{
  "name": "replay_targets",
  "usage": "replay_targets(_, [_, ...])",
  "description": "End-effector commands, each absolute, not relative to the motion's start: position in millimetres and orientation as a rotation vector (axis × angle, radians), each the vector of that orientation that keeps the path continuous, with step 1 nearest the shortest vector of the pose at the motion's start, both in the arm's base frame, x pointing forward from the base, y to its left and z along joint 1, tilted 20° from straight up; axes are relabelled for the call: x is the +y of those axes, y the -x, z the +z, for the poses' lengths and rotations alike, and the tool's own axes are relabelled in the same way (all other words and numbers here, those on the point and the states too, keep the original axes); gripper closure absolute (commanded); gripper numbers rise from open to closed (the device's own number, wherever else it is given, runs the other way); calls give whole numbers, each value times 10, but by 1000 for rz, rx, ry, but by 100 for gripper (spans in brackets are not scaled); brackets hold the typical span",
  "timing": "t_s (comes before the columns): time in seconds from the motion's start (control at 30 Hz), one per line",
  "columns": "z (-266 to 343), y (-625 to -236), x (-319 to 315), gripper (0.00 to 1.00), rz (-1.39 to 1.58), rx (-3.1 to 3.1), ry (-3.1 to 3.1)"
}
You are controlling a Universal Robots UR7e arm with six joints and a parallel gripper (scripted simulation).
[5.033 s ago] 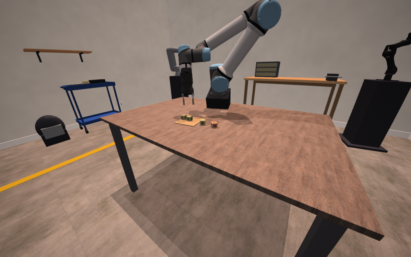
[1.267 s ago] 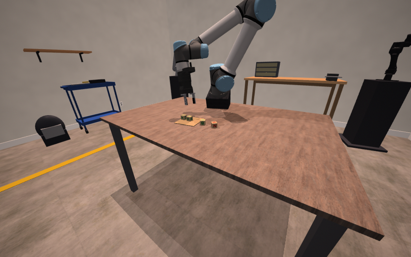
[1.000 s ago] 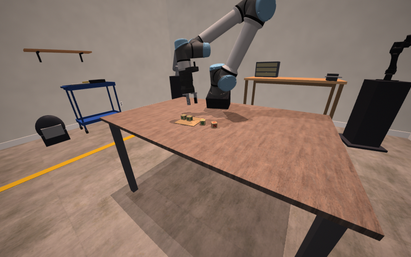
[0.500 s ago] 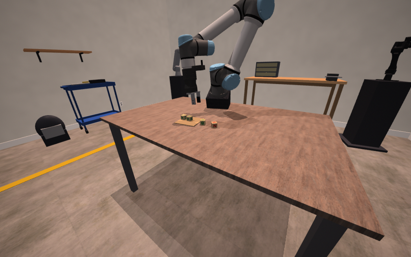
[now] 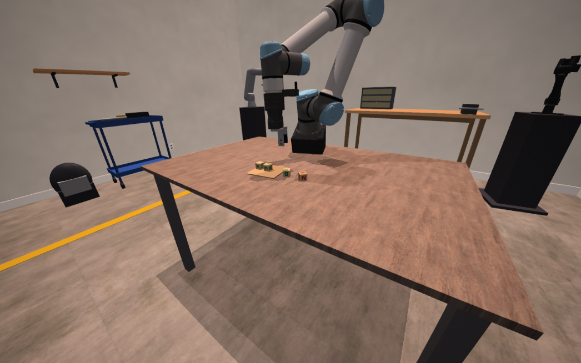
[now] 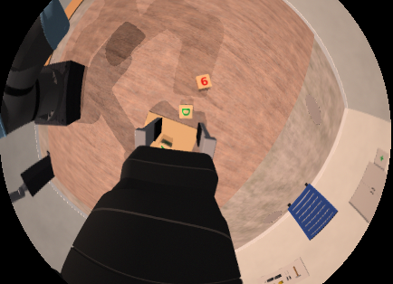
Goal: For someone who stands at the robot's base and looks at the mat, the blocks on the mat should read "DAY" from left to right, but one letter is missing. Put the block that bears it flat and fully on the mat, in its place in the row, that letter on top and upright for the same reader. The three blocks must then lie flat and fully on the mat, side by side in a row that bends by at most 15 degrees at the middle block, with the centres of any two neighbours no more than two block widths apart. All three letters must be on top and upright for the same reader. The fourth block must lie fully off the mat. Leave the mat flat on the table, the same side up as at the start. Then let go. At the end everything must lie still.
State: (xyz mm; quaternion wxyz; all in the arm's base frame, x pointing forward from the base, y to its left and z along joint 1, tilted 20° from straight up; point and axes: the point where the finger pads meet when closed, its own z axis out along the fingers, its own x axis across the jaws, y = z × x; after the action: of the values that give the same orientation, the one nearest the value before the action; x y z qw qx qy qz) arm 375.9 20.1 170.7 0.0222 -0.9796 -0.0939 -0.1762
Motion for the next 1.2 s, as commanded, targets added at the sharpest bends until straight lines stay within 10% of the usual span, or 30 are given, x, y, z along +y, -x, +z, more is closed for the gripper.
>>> replay_targets(0.0, [1783,-3781,301,0,-558,-450,3058])
replay_targets(1.17, [1758,-3759,333,0,-555,-560,3054])
